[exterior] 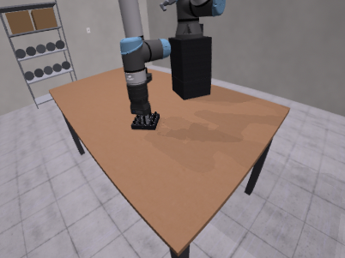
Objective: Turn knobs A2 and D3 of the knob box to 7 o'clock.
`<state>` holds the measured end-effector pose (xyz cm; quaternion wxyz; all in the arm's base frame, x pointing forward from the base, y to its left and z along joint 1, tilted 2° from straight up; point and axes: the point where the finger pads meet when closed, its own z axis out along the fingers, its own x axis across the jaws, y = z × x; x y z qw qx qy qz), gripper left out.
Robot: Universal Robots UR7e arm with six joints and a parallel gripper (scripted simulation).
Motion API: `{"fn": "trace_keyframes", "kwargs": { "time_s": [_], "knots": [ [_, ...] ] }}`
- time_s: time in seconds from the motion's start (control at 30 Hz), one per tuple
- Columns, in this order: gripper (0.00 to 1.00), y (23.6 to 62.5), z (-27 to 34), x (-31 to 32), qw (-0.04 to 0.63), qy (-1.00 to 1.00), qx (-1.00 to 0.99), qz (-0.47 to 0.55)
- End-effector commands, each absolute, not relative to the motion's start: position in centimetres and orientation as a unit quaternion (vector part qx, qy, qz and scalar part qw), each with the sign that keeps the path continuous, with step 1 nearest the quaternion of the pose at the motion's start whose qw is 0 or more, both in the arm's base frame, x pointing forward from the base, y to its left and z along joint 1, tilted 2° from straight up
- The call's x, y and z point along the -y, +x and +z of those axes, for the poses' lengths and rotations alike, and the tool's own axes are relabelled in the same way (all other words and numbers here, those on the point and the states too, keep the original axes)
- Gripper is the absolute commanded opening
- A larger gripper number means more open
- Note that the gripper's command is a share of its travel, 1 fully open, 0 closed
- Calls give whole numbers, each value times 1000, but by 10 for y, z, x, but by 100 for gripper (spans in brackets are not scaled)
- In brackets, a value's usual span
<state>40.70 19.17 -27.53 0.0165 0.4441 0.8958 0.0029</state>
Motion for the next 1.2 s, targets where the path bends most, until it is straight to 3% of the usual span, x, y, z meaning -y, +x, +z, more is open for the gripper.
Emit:
{"fn": "trace_keyframes", "kwargs": {
  "time_s": [0.0,1.17],
  "knots": [
    [30,408,-275,-192,17,409,-912,4],
    [30,408,-275,-192,17,330,-944,2]
  ]
}}
